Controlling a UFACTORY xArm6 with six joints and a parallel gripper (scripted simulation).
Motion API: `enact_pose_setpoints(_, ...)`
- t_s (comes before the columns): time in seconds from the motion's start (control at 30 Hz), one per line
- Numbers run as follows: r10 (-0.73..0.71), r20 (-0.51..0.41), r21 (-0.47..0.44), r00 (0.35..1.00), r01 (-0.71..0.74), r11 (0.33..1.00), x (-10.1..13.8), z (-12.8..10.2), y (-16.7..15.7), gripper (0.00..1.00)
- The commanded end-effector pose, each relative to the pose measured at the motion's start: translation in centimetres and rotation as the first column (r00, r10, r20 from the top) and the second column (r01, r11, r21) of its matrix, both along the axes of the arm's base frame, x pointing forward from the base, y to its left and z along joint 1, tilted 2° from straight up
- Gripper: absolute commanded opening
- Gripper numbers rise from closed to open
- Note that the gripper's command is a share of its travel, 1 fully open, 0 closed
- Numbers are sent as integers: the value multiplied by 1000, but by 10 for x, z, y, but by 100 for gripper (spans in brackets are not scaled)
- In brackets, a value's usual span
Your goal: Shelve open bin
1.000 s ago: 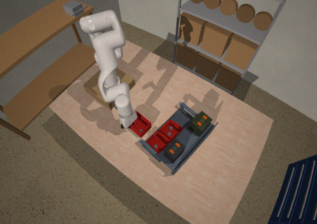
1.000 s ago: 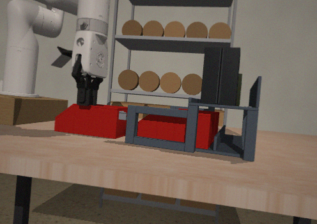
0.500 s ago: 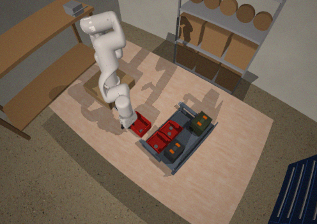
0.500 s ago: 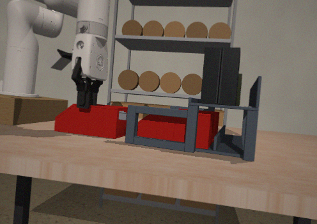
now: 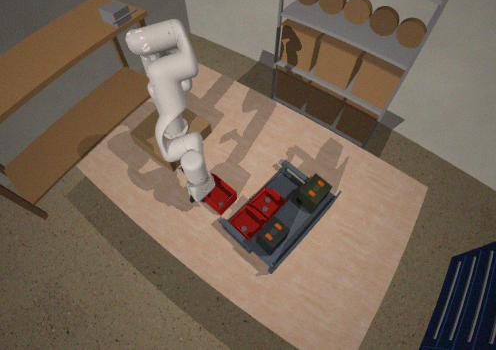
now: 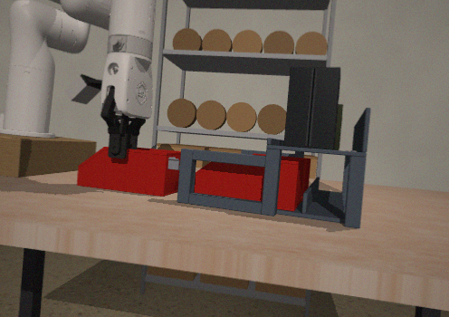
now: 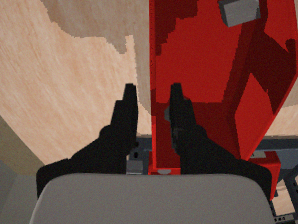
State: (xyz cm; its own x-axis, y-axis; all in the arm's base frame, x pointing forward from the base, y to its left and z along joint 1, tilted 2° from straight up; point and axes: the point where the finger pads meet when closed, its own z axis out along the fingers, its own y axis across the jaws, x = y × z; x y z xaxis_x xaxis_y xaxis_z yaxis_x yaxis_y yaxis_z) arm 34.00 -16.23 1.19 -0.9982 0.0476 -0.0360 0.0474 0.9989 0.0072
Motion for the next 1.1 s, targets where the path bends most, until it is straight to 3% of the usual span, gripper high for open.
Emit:
enact_pose_setpoints(0.0,0,2,-1,1000,0,1000,1,-8,0,28)
enact_pose_setpoints(1.07,0,2,-1,1000,0,1000,1,-21,0,28)
